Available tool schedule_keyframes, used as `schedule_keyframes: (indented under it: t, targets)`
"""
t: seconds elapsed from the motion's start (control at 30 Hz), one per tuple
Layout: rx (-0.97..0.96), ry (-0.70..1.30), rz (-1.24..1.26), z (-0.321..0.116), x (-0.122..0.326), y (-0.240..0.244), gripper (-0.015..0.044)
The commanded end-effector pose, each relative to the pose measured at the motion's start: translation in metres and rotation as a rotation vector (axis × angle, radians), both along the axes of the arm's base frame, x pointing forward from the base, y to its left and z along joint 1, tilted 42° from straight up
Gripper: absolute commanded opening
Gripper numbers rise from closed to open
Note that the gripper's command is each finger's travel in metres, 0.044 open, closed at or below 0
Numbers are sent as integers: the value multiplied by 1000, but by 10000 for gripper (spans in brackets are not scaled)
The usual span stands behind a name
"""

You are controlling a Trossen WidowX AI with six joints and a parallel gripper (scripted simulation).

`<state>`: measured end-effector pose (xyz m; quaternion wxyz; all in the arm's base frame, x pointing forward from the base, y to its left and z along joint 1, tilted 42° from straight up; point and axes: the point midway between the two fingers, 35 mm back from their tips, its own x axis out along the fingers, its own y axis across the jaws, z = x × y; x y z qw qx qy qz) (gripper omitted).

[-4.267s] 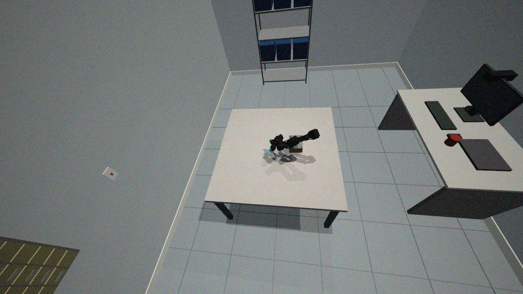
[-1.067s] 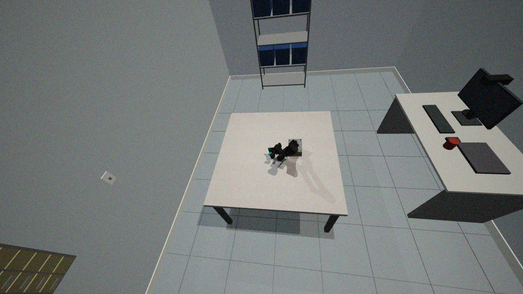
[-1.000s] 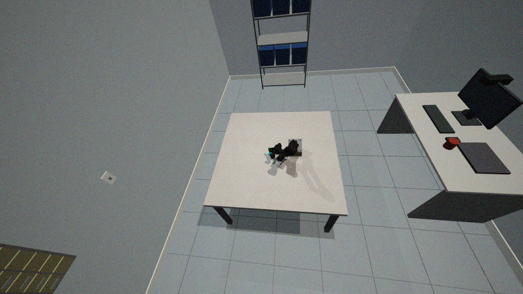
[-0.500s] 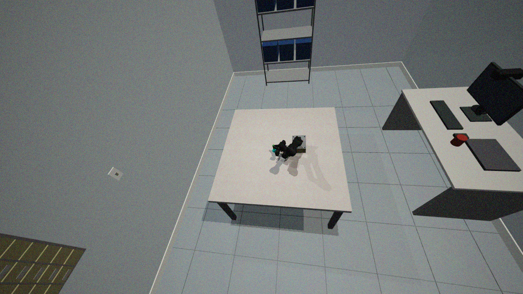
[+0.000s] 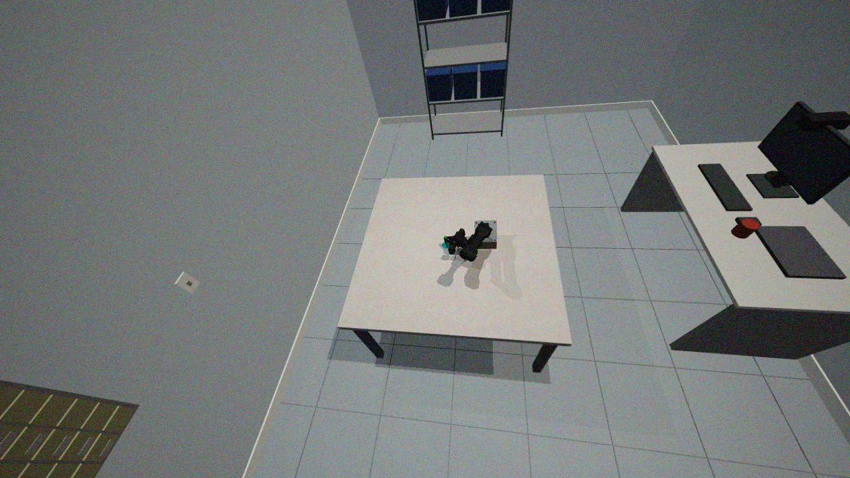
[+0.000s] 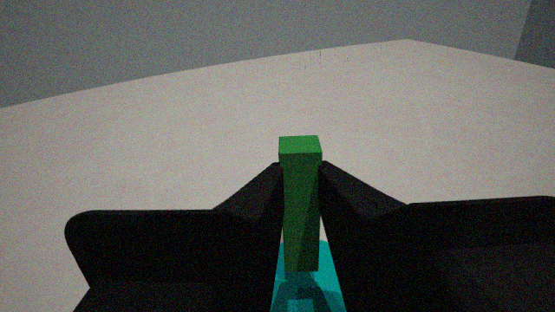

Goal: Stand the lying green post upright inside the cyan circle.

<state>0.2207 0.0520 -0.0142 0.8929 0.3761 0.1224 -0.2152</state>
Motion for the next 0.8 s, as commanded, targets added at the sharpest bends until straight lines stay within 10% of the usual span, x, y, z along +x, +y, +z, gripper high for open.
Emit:
schedule_keyframes:
  t: [0.0, 0.77]
  targets:
    - [-5, -8, -4, -1, -2, -1, 23]
    - [-2, 0, 1, -18, 3, 11, 75]
